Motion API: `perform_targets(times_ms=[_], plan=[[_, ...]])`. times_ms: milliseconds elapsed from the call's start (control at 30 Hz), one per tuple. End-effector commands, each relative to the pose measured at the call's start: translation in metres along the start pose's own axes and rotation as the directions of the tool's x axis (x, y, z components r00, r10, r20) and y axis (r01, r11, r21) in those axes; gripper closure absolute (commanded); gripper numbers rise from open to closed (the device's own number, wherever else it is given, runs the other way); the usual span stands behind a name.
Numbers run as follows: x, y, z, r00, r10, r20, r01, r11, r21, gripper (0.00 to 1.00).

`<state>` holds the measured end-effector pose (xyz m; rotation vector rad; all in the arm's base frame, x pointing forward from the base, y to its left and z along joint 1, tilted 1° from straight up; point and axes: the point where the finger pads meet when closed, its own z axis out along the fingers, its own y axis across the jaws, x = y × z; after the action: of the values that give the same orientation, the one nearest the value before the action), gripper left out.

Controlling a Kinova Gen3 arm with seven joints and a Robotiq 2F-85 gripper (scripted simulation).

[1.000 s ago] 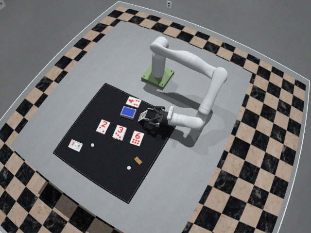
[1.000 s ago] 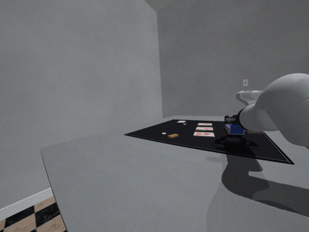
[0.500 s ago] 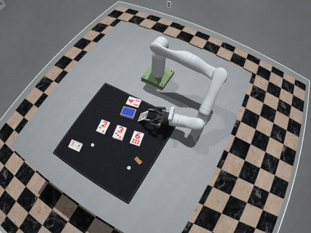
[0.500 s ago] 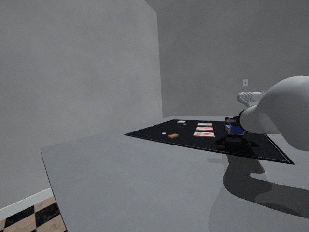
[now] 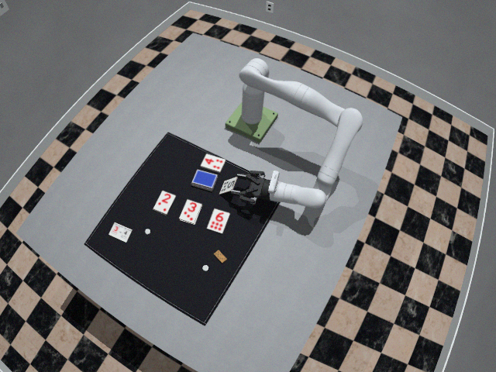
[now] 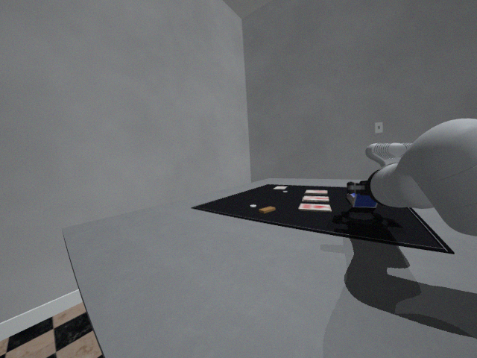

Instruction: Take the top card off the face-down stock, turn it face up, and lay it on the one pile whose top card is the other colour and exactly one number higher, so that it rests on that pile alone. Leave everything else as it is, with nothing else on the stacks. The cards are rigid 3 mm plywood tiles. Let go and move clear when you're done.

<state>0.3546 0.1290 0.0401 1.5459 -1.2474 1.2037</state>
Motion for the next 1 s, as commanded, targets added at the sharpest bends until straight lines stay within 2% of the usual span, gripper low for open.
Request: perform_targets(times_ms=[0, 567, 967], plan=[[0.0005, -0.0002, -0.0003, 1.0, 0.001, 0.001, -0.001, 1.0, 0.0, 0.29], [0.0004, -0.0002, -0.0005, 1.0, 0.001, 0.016, -0.001, 1.0, 0.0, 0.29], [0.0002, -0.0002, -0.0016, 0.996, 0.001, 0.088, -0.001, 1.0, 0.001, 0.29]])
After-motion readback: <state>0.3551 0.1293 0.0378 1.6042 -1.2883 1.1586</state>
